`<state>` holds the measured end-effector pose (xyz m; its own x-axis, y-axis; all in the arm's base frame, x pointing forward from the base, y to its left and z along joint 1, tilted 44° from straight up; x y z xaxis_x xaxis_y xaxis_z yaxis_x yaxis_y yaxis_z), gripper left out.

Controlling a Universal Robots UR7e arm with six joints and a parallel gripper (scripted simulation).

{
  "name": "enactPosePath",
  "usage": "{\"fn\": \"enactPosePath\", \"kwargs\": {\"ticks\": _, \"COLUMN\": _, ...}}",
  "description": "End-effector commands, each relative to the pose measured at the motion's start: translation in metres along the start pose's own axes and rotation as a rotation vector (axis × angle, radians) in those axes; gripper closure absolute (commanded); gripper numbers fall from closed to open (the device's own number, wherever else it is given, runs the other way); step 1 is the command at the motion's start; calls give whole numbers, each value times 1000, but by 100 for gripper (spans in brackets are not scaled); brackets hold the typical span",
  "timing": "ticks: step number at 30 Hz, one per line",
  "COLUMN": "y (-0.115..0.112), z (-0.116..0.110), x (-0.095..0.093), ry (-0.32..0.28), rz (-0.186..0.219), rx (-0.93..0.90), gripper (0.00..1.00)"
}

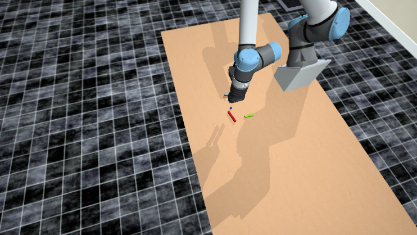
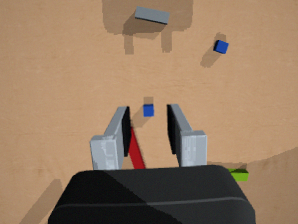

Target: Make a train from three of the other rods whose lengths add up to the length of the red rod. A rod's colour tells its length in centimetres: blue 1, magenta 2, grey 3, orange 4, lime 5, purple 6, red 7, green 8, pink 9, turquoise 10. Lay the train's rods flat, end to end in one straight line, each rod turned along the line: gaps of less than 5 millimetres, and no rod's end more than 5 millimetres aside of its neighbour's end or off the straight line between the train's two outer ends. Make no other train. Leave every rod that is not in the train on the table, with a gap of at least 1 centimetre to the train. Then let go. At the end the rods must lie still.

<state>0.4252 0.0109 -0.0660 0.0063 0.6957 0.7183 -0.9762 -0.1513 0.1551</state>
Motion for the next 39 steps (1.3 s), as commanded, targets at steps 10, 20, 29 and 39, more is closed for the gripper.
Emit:
{"fn": "enactPosePath", "kwargs": {"ticks": 10, "y": 0, "z": 0, "x": 0, "ry": 0, "rz": 1, "rx": 0, "gripper": 46}}
{"fn": "enactPosePath", "kwargs": {"ticks": 20, "y": 0, "z": 0, "x": 0, "ry": 0, "rz": 1, "rx": 0, "gripper": 46}}
{"fn": "enactPosePath", "kwargs": {"ticks": 29, "y": 0, "z": 0, "x": -1, "ry": 0, "rz": 1, "rx": 0, "gripper": 46}}
{"fn": "enactPosePath", "kwargs": {"ticks": 39, "y": 0, "z": 0, "x": -8, "ry": 0, "rz": 1, "rx": -1, "gripper": 46}}
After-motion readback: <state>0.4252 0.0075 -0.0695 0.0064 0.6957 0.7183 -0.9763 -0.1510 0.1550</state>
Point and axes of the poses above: the point where the finger pads meet when closed, its own x axis back along the fingers, its own y axis across the jaws, z = x × y, the point moved 2 cm from there along x, back along the fingers, and after that the axes turned 15 degrees about x, right-handed, at the moved point
